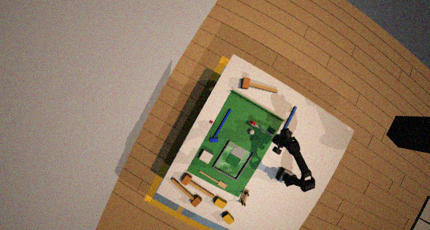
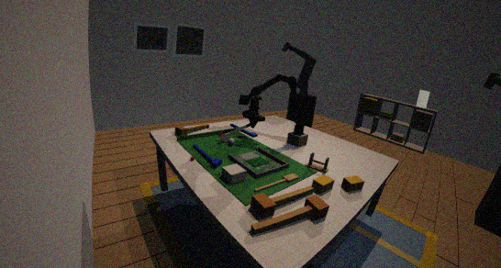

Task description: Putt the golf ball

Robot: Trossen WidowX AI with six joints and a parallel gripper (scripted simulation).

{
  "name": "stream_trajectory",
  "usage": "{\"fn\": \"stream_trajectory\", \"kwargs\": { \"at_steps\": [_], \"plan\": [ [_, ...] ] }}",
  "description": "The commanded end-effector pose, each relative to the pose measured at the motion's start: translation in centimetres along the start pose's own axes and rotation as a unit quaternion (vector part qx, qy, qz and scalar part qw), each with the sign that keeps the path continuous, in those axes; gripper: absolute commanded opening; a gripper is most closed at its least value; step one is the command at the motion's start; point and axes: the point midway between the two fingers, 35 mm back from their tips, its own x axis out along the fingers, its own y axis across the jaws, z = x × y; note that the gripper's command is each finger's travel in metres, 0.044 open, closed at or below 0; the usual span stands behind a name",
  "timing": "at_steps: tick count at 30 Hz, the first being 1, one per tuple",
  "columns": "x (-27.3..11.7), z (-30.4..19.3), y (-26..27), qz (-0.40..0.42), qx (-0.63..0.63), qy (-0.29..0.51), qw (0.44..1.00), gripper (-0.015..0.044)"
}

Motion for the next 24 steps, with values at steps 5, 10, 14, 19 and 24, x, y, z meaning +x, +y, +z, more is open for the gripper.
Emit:
{"fn": "stream_trajectory", "kwargs": {
  "at_steps": [5,10,14,19,24],
  "plan": [
    [0.0,-0.7,9.2,0.0,-0.005,-0.003,1.0,0.0],
    [0.0,-0.7,9.4,0.0,-0.005,-0.003,1.0,0.0],
    [-1.3,-0.6,9.4,0.0,-0.005,-0.003,1.0,0.0],
    [-4.0,-0.6,9.3,0.0,-0.005,-0.003,1.0,0.0],
    [-6.0,-0.8,9.4,0.0,-0.005,-0.003,1.0,0.0]
  ]
}}
